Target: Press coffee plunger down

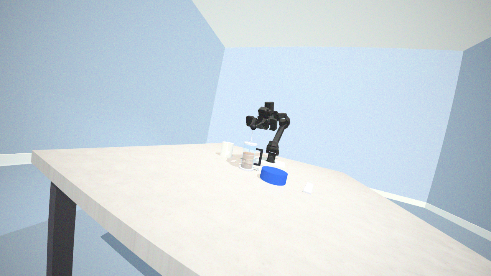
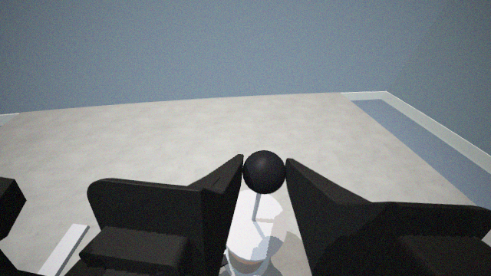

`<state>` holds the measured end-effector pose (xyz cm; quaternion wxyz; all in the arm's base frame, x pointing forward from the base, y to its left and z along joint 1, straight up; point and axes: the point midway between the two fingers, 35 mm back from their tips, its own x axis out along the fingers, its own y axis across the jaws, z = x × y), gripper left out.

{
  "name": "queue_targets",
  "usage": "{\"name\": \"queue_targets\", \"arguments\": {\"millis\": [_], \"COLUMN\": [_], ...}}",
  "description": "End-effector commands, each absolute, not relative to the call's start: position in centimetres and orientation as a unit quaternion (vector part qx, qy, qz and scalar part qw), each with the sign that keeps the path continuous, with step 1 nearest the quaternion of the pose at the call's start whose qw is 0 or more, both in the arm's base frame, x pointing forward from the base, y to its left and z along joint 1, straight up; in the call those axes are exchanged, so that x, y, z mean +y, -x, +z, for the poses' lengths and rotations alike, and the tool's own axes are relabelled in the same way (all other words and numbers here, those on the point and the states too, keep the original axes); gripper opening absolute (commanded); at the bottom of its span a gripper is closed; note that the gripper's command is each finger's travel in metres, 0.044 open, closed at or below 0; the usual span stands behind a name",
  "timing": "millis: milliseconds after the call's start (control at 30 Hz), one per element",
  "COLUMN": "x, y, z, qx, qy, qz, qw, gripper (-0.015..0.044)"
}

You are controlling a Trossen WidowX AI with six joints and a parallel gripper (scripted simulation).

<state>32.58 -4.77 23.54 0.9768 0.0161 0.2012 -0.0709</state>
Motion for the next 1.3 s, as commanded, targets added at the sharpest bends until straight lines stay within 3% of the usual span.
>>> {"name": "queue_targets", "arguments": {"millis": [0, 1267], "x": [-4.7, -5.0], "y": [-32.3, -33.9], "z": [19.6, 18.3], "qx": [0.247, 0.246], "qy": [-0.018, -0.018], "qz": [-0.069, -0.069], "qw": [0.966, 0.967], "gripper": [0.0121, 0.0121]}}
